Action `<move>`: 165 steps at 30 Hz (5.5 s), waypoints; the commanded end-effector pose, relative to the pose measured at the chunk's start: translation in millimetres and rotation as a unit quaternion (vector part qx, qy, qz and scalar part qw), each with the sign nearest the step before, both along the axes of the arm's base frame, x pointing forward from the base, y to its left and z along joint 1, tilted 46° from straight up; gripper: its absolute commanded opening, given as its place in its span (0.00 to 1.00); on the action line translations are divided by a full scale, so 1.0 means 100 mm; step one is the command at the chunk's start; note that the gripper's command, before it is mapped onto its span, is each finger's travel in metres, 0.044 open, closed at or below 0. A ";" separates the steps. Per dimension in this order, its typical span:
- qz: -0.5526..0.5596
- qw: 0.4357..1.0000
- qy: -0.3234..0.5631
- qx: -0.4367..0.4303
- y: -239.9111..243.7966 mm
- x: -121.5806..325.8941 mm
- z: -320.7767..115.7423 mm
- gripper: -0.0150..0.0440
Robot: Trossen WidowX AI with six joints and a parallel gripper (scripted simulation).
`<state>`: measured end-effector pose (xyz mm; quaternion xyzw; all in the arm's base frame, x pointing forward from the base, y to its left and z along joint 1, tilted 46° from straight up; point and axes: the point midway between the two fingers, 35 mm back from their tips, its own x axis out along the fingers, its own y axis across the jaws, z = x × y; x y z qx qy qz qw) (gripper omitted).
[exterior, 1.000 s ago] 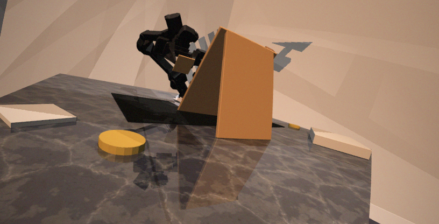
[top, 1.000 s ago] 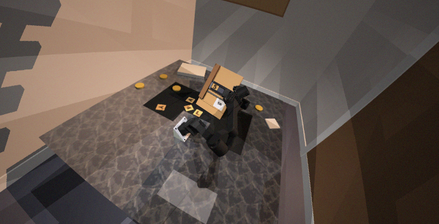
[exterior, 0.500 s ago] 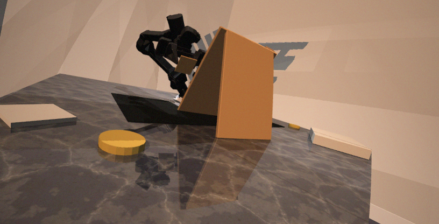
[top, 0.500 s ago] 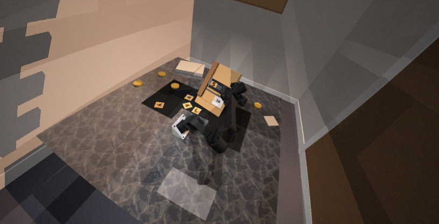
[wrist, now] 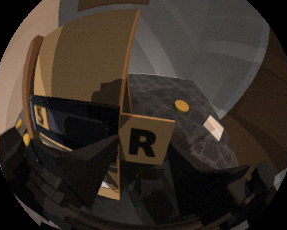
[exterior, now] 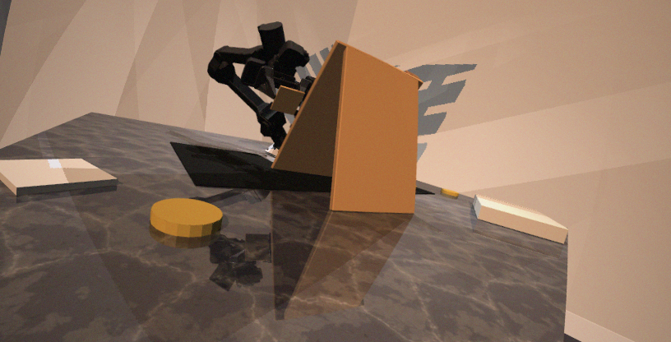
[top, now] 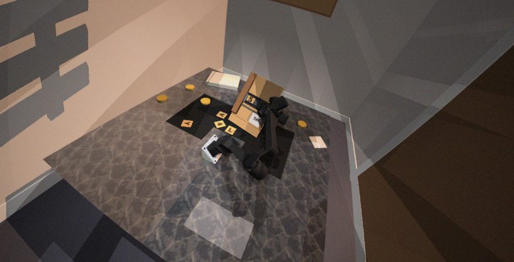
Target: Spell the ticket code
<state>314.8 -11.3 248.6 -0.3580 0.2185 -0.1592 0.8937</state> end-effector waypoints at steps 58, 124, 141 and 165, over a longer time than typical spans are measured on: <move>-0.002 1.000 -0.001 0.002 0.22 0.04 -0.22 0.25; -0.002 1.000 -0.001 0.003 0.48 0.09 -0.49 0.25; -0.002 1.000 -0.001 0.003 0.56 0.11 -0.57 0.25; -0.002 1.000 -0.001 0.003 0.67 0.13 -0.68 0.25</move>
